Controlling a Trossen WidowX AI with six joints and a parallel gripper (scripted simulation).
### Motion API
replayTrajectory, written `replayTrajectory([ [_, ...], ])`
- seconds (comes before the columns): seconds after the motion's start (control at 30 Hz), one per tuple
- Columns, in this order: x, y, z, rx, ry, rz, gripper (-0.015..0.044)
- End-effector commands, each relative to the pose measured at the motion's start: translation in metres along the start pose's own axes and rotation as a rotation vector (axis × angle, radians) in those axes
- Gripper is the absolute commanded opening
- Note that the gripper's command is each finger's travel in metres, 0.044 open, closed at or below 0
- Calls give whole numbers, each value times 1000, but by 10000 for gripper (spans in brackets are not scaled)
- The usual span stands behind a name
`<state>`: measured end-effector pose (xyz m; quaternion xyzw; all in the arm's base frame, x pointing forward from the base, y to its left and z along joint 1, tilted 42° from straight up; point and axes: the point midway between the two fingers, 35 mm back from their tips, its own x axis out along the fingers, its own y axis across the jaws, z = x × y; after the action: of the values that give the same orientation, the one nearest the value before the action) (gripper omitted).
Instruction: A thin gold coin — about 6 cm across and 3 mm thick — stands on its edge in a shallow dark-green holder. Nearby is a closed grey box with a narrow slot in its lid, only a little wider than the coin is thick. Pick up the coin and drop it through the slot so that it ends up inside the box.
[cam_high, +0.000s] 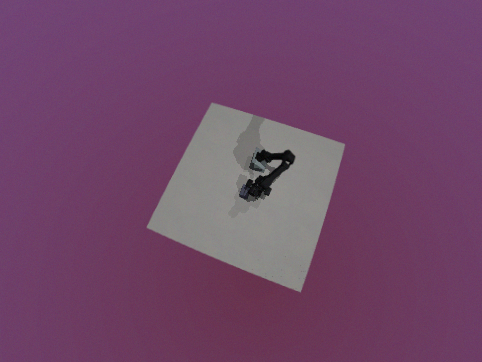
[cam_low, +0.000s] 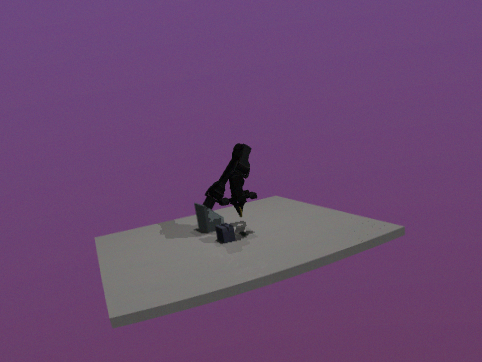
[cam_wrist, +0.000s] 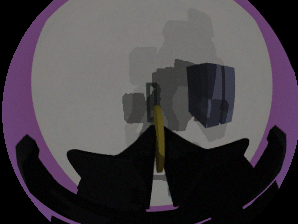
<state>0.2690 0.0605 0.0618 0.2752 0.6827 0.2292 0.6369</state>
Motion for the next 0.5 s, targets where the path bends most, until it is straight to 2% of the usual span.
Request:
replayTrajectory([
  [0.0,-4,2,1,-27,-4,-3,0],
  [0.47,-5,-8,8,-97,-5,-7,0],
])
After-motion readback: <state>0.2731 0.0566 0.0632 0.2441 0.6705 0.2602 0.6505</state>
